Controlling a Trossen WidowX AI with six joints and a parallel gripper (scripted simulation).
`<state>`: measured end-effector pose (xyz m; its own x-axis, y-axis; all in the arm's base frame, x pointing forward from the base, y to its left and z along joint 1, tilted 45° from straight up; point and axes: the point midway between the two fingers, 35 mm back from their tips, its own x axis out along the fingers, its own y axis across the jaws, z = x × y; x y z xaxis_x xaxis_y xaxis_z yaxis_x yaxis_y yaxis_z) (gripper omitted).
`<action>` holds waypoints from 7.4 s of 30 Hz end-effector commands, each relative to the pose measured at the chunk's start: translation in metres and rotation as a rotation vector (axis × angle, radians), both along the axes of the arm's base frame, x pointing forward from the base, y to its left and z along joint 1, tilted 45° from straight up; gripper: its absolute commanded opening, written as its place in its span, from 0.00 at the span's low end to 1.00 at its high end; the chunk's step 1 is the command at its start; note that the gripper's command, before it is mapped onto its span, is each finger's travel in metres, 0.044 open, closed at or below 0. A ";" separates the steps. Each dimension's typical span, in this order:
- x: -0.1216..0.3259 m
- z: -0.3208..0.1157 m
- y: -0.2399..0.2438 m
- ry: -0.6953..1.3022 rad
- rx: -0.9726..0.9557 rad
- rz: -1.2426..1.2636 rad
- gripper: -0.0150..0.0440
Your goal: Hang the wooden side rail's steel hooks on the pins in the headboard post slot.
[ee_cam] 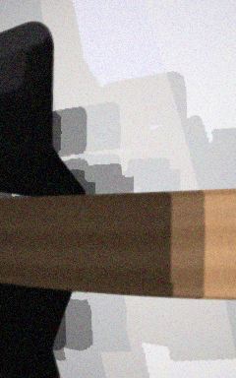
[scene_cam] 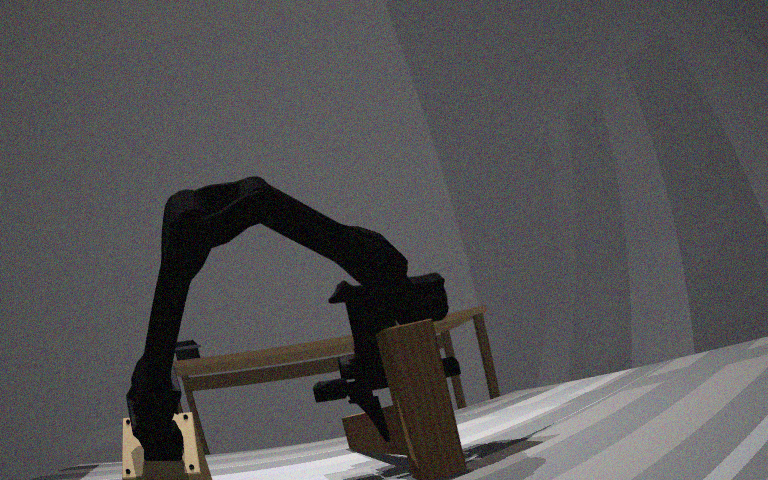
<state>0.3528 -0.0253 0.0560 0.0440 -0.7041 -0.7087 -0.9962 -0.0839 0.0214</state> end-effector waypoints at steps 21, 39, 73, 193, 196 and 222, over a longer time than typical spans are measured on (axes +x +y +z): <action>0.003 0.008 0.002 -0.022 0.005 0.007 0.25; 0.004 0.010 0.001 -0.022 0.005 0.007 0.25; 0.004 0.013 -0.002 -0.022 0.005 0.007 0.25; 0.004 0.022 -0.011 -0.022 0.004 0.007 0.25; 0.005 0.022 -0.011 -0.022 0.004 0.007 0.25; 0.004 0.024 -0.013 -0.022 0.004 0.007 0.25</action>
